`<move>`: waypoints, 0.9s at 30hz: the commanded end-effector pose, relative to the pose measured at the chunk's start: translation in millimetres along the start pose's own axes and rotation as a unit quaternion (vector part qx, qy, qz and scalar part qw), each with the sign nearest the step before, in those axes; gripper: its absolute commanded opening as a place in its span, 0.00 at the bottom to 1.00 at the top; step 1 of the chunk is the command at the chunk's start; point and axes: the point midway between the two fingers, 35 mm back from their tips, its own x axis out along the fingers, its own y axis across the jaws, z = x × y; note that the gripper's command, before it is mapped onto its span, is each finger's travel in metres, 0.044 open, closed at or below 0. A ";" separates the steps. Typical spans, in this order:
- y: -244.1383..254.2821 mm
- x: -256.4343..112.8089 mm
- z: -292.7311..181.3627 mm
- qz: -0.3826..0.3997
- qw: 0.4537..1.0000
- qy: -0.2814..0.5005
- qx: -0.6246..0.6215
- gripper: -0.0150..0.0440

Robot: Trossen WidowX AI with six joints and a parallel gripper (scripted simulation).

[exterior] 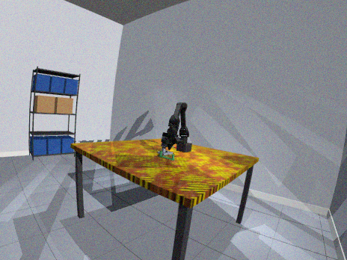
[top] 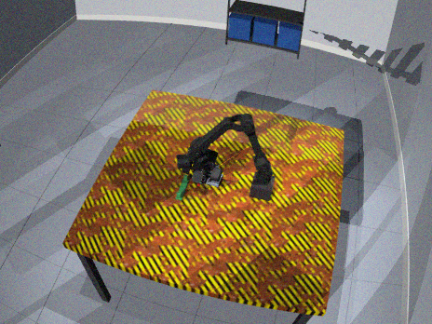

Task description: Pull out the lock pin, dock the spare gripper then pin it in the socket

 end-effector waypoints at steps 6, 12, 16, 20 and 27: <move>-0.9 0.9 -6.6 0.000 1.000 0.000 -0.002 0.25; -1.0 1.7 -9.7 0.002 1.000 0.000 -0.002 0.25; -0.3 2.0 -8.7 0.004 1.000 -0.001 -0.001 0.30; -0.3 2.0 -8.7 0.004 1.000 -0.001 -0.001 0.48; -0.3 2.0 -8.7 0.004 1.000 -0.001 -0.001 0.59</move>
